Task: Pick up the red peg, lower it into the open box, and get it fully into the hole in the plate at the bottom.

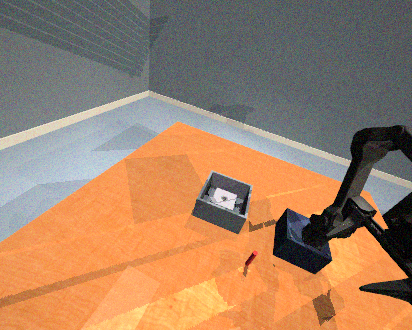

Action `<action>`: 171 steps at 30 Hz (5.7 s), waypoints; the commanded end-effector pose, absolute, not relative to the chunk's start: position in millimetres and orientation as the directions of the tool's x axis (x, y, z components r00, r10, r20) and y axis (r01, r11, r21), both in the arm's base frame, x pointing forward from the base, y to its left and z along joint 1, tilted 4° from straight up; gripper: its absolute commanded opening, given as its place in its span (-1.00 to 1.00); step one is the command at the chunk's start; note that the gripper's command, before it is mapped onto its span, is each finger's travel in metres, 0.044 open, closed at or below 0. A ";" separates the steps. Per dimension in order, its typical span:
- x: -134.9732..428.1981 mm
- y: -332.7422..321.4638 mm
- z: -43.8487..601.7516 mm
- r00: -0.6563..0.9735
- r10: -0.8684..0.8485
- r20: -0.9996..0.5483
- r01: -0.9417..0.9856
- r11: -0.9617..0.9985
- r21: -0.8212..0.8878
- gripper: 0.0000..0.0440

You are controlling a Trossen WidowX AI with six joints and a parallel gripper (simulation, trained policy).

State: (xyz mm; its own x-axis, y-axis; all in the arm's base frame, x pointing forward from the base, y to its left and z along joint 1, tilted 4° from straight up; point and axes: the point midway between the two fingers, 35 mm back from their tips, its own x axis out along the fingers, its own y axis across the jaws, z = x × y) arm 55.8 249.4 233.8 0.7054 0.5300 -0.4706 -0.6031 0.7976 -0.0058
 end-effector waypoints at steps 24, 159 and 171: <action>121.8 201.0 149.7 0.457 0.091 -0.885 -0.069 0.995 0.066 1.00; 282.8 63.9 58.4 -0.032 -0.330 -0.944 0.797 0.561 -0.223 -1.00; 317.9 12.6 48.6 -0.028 -0.304 -0.952 0.823 0.534 -0.195 -1.00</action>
State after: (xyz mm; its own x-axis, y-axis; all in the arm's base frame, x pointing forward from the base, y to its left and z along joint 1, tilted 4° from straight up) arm 309.2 24.5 51.2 -0.0337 -0.3114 -0.9497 0.8217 0.5323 -0.2037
